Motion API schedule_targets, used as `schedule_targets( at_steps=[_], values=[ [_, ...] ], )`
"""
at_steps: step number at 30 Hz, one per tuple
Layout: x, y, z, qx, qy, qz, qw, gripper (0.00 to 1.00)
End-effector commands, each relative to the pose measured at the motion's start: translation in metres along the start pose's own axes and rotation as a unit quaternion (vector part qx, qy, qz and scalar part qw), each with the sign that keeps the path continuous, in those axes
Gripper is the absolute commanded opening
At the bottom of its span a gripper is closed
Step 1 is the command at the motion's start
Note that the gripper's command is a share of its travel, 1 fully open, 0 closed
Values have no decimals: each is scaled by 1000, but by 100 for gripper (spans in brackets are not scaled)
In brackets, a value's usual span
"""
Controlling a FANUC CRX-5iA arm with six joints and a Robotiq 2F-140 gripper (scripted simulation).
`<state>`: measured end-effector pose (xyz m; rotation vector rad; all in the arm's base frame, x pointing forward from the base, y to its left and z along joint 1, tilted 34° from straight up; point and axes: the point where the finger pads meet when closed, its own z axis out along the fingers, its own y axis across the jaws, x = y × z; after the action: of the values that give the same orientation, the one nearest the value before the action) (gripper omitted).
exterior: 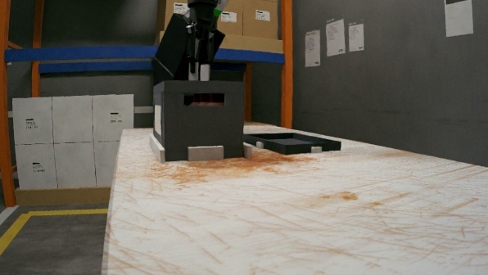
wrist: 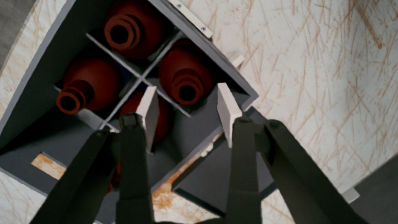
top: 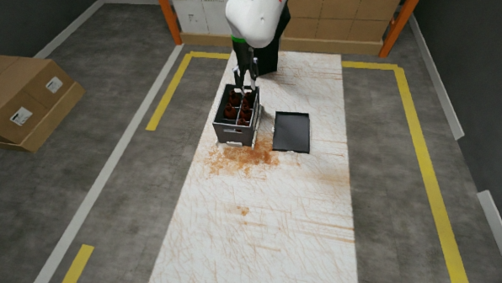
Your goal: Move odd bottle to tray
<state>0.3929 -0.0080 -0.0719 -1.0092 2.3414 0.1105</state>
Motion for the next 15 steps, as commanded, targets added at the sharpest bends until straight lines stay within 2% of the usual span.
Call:
schedule_targets(
  at_steps=[1, 15],
  values=[
    [0, 0, 2, 0, 0, 0, 1000, 44],
    [0, 0, 17, 0, 0, 0, 1000, 44]
  ],
)
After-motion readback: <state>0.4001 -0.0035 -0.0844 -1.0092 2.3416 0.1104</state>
